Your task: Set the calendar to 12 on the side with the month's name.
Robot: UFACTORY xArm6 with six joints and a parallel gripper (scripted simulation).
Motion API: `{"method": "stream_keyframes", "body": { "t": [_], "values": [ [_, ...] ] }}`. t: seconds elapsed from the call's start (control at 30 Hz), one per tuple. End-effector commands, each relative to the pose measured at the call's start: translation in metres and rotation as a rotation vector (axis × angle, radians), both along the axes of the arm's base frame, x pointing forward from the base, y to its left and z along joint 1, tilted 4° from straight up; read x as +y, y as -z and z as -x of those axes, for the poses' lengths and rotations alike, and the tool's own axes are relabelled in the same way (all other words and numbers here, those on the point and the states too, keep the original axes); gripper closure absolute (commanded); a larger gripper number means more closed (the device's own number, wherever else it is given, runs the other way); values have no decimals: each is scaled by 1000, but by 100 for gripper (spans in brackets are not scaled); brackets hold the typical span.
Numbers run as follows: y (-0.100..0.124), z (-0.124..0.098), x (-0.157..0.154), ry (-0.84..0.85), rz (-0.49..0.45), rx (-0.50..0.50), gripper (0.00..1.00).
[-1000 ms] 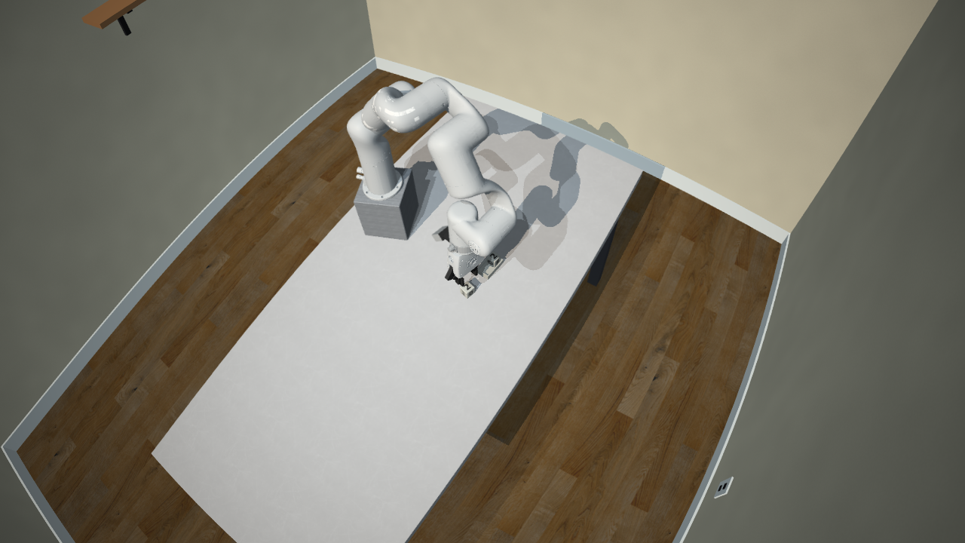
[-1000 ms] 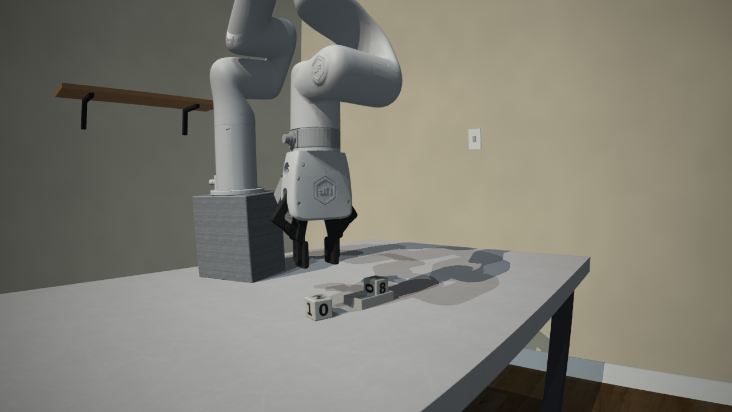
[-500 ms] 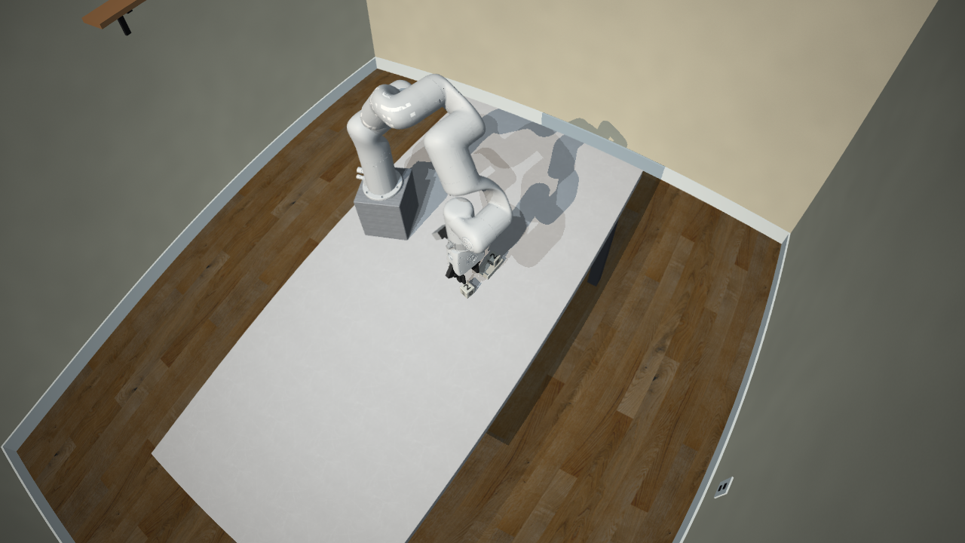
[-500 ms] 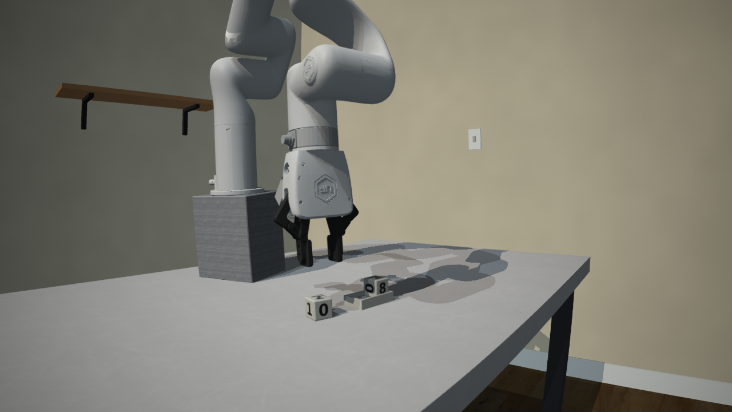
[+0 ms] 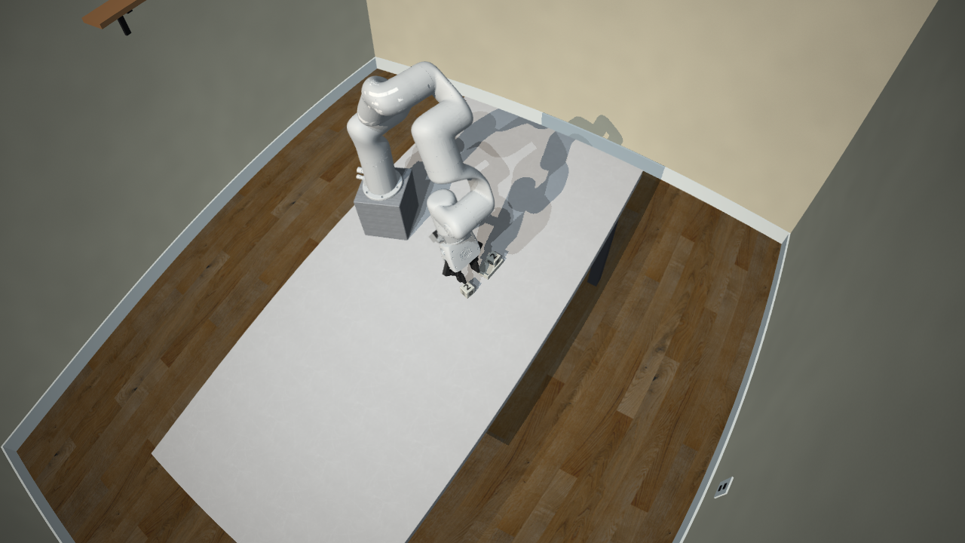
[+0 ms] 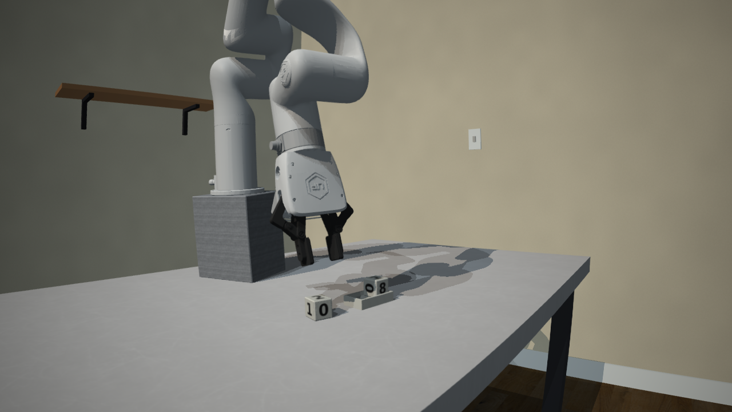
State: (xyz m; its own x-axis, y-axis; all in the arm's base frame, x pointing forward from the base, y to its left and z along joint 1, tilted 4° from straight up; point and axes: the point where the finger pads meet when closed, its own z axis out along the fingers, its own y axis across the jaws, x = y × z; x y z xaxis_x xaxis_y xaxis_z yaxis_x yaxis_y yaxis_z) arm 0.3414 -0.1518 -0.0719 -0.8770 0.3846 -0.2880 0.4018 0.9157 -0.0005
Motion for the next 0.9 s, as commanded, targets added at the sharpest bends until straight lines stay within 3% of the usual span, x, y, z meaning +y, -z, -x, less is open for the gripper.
{"method": "stream_keyframes", "body": {
  "t": [0.0,0.4,0.63,0.87],
  "values": [
    [-1,4,-6,14,65,-25,51],
    [2,8,-9,18,97,-50,51],
    [4,12,-12,18,181,-195,51],
    [1,9,-4,6,189,-304,51]
  ]
}}
